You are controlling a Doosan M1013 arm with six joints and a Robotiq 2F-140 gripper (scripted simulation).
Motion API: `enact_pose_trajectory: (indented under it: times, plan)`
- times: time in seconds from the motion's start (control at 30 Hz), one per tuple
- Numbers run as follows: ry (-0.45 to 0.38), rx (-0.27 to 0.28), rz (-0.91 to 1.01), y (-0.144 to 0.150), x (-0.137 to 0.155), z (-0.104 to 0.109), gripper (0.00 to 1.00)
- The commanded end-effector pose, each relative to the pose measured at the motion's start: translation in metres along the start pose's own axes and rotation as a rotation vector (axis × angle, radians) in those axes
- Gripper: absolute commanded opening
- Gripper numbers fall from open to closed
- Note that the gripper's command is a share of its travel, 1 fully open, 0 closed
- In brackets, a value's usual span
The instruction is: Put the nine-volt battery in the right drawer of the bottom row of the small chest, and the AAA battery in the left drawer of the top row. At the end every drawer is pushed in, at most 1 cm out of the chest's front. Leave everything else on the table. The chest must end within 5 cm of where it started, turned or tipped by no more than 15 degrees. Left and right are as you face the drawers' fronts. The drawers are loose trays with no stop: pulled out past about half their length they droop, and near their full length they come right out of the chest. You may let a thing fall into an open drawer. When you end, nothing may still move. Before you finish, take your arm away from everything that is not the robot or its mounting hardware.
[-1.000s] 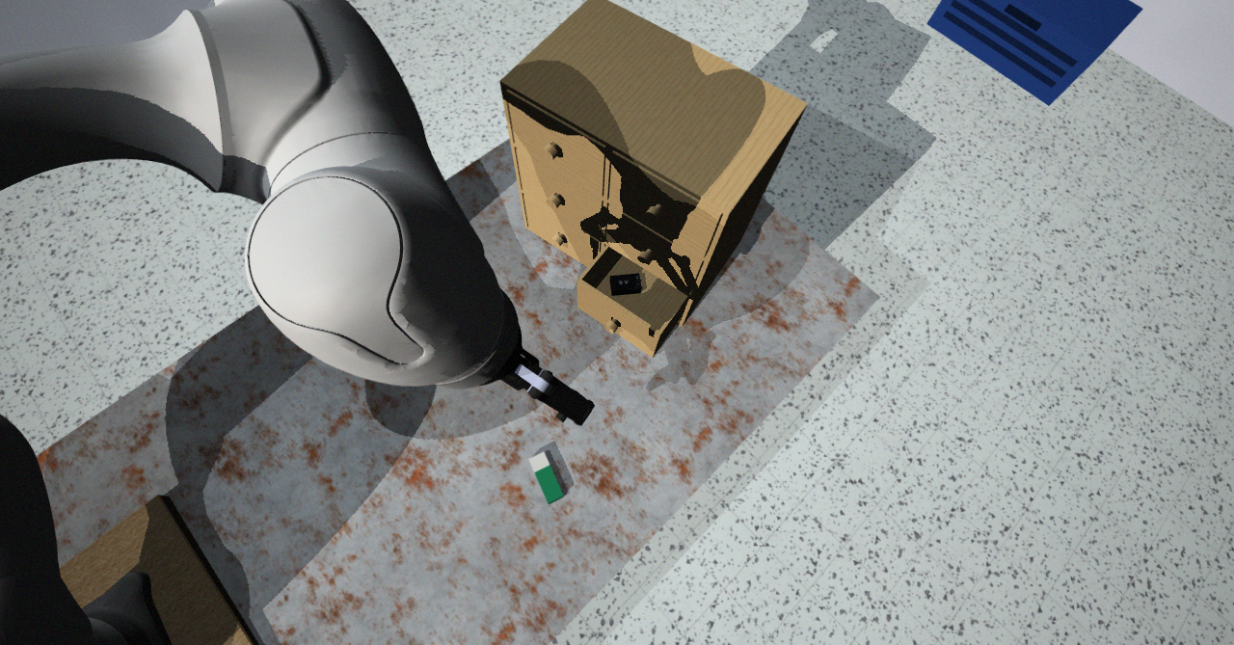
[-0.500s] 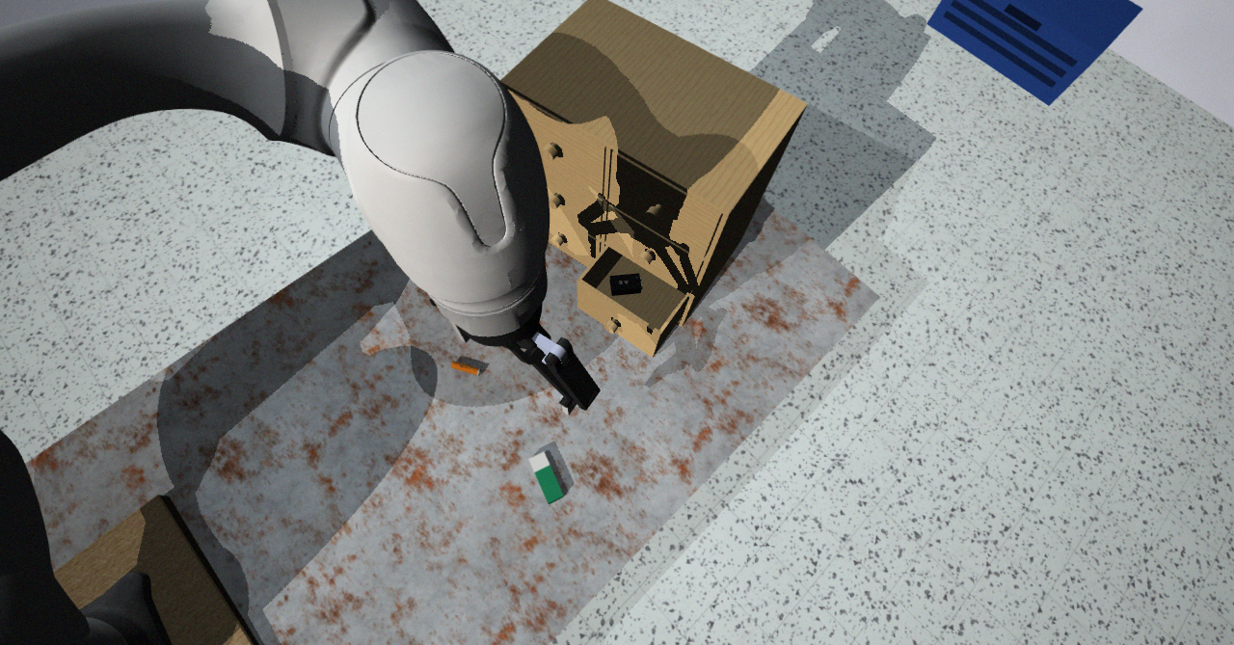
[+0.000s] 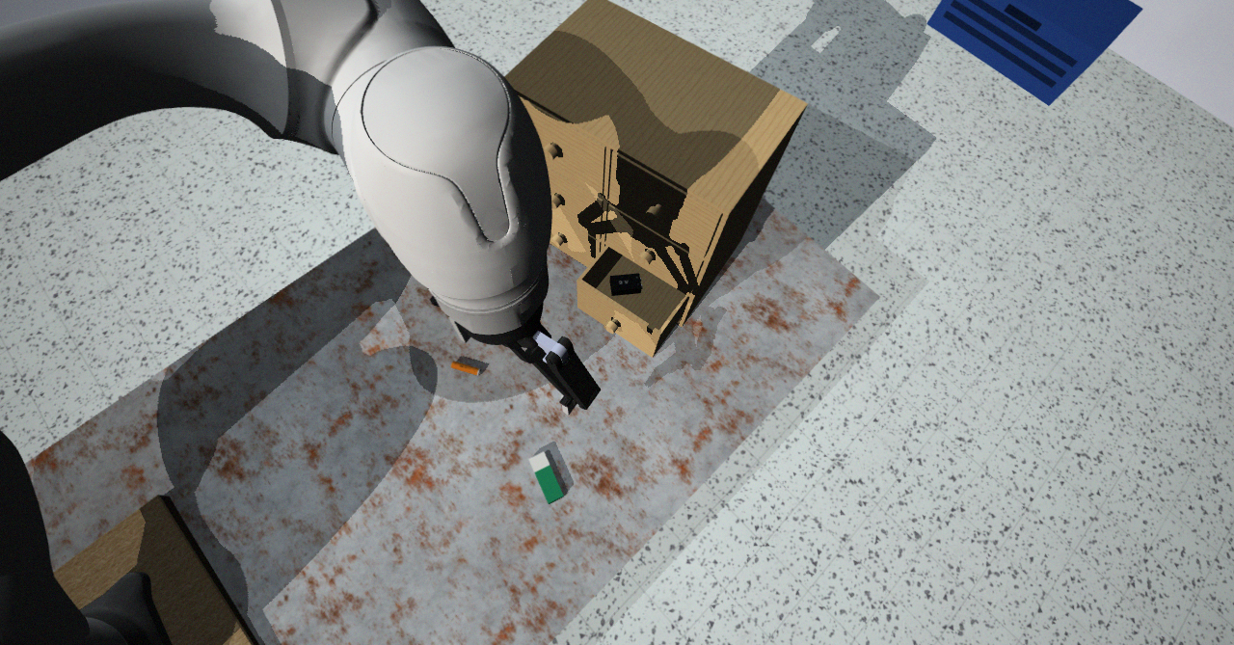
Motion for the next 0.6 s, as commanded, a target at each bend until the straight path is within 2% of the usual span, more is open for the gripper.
enact_pose_trajectory:
  times: [0.0,0.07,0.13,0.2,0.27,0.3,0.33,0.37,0.43,0.57]
  plan:
    - [0.0,0.0,0.0,0.0,0.0,0.0,1.0]
    - [0.0,0.0,0.0,0.0,0.001,0.001,1.0]
    - [0.0,0.0,0.0,0.004,0.021,0.015,1.0]
    - [0.0,0.0,0.0,0.004,0.021,0.015,1.0]
    - [0.0,0.0,0.0,0.008,0.06,0.041,1.0]
    - [0.0,0.0,0.0,0.008,0.06,0.041,1.0]
    - [0.0,0.0,0.0,0.009,0.079,0.052,1.0]
    - [0.0,0.0,0.0,0.009,0.079,0.052,1.0]
    - [0.0,0.0,0.0,0.009,0.098,0.064,1.0]
    - [0.001,0.0,0.0,0.009,0.1,0.065,1.0]
Point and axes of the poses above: the point where the finger pads meet when closed, its own z axis back along the fingers, its own y axis across the jaws, x = y × z, the point moved 5 cm from there along z, back along the fingers, and after that the axes turned 13 degrees about z, right-handed, at the moved point
